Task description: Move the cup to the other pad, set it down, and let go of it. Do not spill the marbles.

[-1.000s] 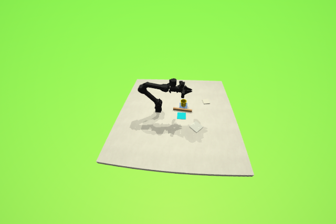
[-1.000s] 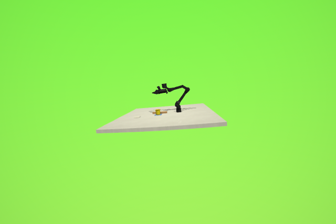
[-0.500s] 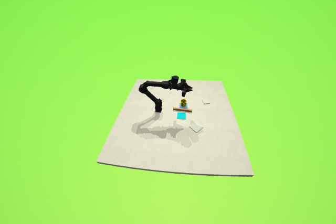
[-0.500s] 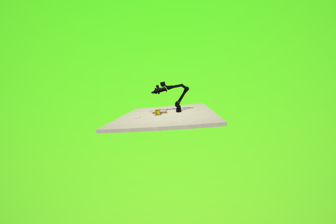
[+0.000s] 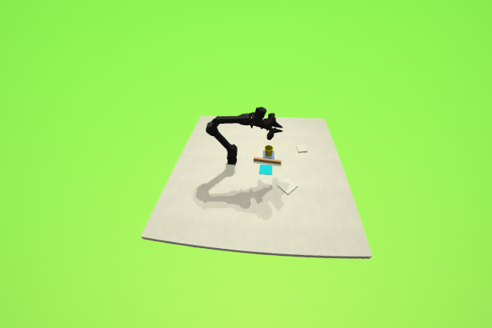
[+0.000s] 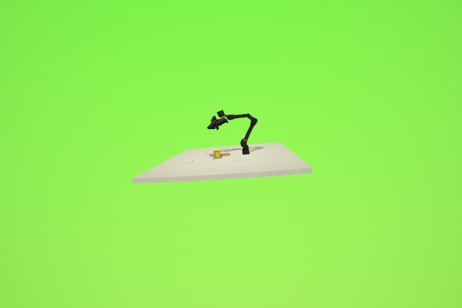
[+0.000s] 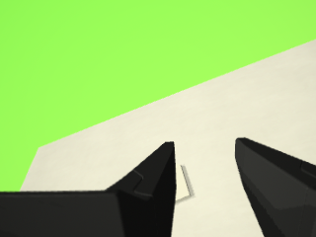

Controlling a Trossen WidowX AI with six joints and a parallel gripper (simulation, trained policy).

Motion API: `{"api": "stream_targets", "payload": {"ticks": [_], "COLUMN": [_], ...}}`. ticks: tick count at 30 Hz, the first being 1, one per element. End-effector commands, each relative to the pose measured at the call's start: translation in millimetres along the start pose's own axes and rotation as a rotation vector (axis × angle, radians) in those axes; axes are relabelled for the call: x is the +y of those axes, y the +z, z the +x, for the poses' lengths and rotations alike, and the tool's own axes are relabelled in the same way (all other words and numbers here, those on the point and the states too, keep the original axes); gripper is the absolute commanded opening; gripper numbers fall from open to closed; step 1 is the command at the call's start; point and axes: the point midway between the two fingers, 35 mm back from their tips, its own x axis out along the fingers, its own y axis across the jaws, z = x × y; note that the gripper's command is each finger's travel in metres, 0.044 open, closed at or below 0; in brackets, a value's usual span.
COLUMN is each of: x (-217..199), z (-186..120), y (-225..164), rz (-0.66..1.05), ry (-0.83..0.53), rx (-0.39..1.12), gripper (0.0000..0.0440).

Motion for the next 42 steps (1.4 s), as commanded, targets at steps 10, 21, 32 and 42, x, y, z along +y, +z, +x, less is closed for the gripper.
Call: {"api": "stream_targets", "payload": {"ticks": [10,21,32,42], "x": [15.5,26.5,32.8,33.1], "z": [8.2,12.4,16.3,18.3], "y": [-8.5,-19.3,-35.9,-55.5], "rz": [0.151,0.292,0.420,0.509], "ry": [-0.018,-0.072,-0.164,-0.277], "rx": [0.157,0.296,0.434,0.552], "gripper": [0.0146,0.0153,0.0153,0.0145]}}
